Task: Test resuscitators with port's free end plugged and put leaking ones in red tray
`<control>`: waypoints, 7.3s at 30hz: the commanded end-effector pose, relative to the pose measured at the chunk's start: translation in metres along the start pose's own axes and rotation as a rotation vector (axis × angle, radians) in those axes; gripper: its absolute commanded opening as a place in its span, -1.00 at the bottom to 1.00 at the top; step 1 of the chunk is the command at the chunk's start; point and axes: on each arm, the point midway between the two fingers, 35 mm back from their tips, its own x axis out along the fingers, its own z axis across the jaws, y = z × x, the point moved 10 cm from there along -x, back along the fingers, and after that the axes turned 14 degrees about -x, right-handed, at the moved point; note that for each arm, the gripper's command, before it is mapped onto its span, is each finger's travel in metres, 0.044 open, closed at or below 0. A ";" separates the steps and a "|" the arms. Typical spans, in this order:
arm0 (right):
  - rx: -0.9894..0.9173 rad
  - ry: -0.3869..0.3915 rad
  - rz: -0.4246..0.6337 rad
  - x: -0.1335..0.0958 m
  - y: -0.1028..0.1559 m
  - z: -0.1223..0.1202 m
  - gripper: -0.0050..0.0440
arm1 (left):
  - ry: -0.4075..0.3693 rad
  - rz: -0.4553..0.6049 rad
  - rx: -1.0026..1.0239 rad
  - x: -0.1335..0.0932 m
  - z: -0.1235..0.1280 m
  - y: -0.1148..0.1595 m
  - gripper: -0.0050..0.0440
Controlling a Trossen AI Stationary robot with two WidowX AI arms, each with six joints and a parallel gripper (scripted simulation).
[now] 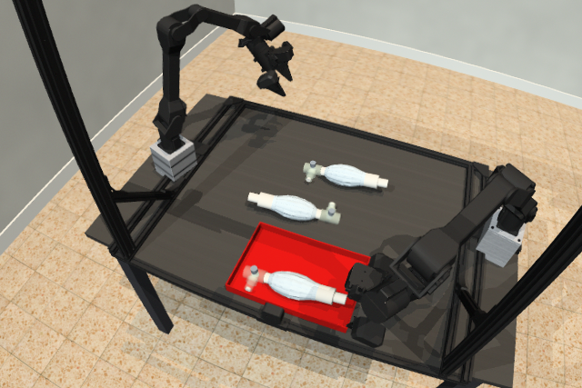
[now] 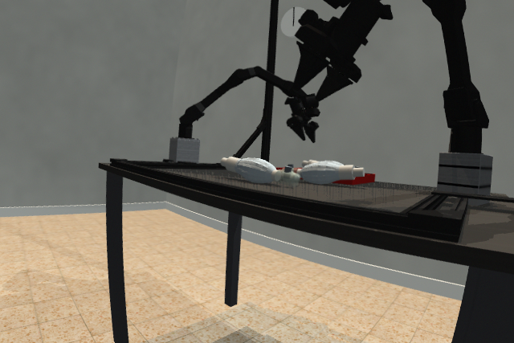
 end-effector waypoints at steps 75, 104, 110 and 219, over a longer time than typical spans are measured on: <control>-0.044 -0.049 -0.176 0.118 0.010 -0.356 0.87 | -0.034 0.078 0.012 0.121 -0.256 -0.020 1.00; -0.064 -0.054 -0.194 0.113 0.009 -0.354 0.87 | -0.005 0.007 -0.002 0.129 -0.355 0.023 1.00; -0.064 -0.054 -0.194 0.113 0.009 -0.354 0.87 | -0.005 0.007 -0.002 0.129 -0.355 0.023 1.00; -0.061 -0.056 -0.188 0.202 0.052 -0.337 -0.80 | -0.010 0.007 -0.006 0.209 -0.341 0.079 1.00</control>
